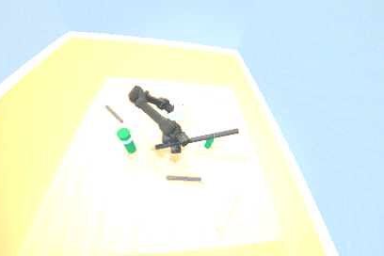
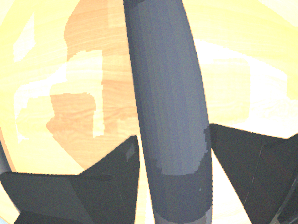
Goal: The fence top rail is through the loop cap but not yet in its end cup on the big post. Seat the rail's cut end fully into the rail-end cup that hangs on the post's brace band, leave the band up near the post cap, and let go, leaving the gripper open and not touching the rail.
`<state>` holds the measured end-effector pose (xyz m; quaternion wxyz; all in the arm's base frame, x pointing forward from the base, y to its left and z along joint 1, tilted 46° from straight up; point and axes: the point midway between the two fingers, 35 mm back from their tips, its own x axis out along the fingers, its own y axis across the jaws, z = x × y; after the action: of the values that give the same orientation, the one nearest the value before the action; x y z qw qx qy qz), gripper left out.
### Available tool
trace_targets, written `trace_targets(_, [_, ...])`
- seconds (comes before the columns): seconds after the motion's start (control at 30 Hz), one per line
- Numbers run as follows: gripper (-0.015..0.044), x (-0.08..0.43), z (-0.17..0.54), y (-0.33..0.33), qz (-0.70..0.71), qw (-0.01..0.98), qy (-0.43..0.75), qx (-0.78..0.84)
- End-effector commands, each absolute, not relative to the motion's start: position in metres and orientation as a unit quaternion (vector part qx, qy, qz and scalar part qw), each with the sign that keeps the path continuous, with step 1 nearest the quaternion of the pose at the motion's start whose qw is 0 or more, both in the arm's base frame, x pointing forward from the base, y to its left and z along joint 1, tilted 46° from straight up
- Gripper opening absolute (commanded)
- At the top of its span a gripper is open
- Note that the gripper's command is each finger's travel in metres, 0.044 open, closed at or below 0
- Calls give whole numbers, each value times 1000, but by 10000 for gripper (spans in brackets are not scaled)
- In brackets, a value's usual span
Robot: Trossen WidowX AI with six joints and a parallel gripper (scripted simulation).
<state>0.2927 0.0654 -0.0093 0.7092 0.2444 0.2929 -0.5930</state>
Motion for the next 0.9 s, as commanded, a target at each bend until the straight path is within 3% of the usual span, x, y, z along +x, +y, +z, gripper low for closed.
trace_targets(0.0, [145, 293, -10, 64, -593, 710, 292, 242])
trace_targets(0.2, [105, 293, -10, 64, -593, 710, 292, 242])
trace_targets(0.33, [0, 293, -7, 67, -593, 710, 292, 242])
trace_targets(0.87, [0, 287, 42, 90, -592, 757, 198, 192])
